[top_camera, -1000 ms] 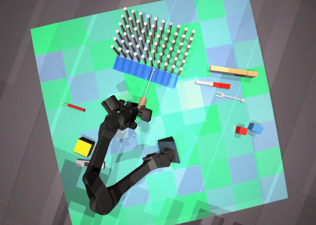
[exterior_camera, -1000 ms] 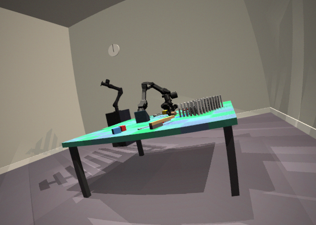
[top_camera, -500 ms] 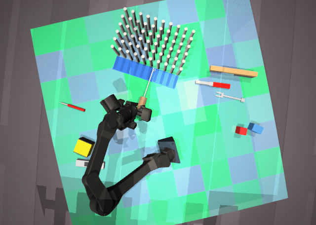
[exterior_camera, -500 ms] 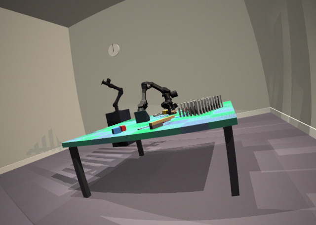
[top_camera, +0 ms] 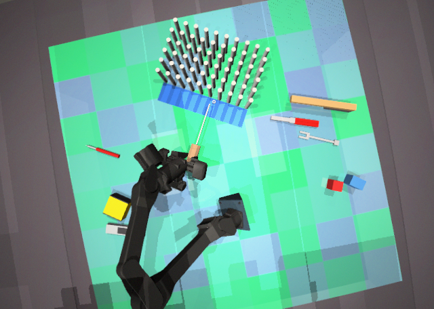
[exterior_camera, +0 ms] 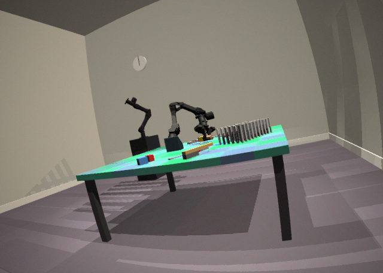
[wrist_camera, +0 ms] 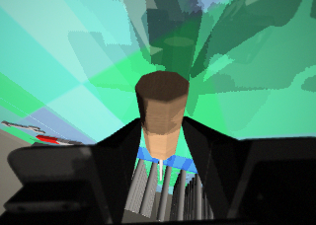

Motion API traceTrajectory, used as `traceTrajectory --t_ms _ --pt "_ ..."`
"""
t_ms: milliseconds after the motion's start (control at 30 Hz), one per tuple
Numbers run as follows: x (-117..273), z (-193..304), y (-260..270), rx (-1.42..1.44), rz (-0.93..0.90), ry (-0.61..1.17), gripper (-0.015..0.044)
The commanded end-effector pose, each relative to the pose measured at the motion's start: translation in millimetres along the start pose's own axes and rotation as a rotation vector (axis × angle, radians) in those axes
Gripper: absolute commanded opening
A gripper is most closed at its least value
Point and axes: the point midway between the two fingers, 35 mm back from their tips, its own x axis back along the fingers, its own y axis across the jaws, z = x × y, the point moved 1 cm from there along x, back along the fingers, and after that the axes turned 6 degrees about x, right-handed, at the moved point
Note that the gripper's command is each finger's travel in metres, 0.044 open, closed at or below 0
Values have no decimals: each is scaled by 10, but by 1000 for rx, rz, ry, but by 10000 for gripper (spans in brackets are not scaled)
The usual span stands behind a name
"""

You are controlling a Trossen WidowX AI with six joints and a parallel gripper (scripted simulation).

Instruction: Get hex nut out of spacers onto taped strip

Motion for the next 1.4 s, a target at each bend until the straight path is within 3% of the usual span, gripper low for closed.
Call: traceTrajectory --t_ms 0,900,1367 --pt "44 -123 58 -10 -15 -3 0" --pt "1145 445 368 -1 -17 2 0" --pt "969 665 552 -402 -41 -30 0"
